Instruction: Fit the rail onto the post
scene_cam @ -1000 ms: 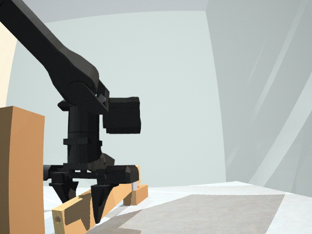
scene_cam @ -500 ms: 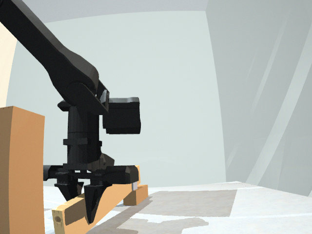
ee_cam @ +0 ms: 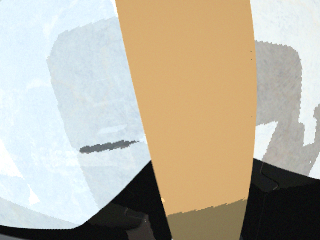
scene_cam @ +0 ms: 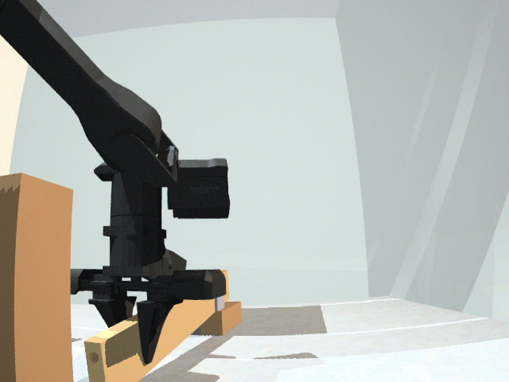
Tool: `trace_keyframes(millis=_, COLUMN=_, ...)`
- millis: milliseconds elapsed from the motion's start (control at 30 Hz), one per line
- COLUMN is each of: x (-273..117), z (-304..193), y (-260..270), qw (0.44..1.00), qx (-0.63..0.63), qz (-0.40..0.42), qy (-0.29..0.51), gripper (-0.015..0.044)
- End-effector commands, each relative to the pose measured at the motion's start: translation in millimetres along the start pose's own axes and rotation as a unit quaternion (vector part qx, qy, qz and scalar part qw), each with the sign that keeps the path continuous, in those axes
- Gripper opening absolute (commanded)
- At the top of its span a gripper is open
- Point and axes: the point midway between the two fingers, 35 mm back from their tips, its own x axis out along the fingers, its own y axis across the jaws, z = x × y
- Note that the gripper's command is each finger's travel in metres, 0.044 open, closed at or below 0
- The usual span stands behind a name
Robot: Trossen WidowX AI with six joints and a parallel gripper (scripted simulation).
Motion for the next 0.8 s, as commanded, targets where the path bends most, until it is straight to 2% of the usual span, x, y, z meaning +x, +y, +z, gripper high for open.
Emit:
trace_keyframes(millis=0, x=-3.2, z=0.3, y=0.0, qw=1.000, qx=-0.001, qz=0.000, qy=0.001, gripper=0.0000)
trace_keyframes(millis=767, x=-14.7, z=0.4, y=-1.2, qw=1.000, qx=-0.001, qz=0.000, qy=0.000, gripper=0.0000)
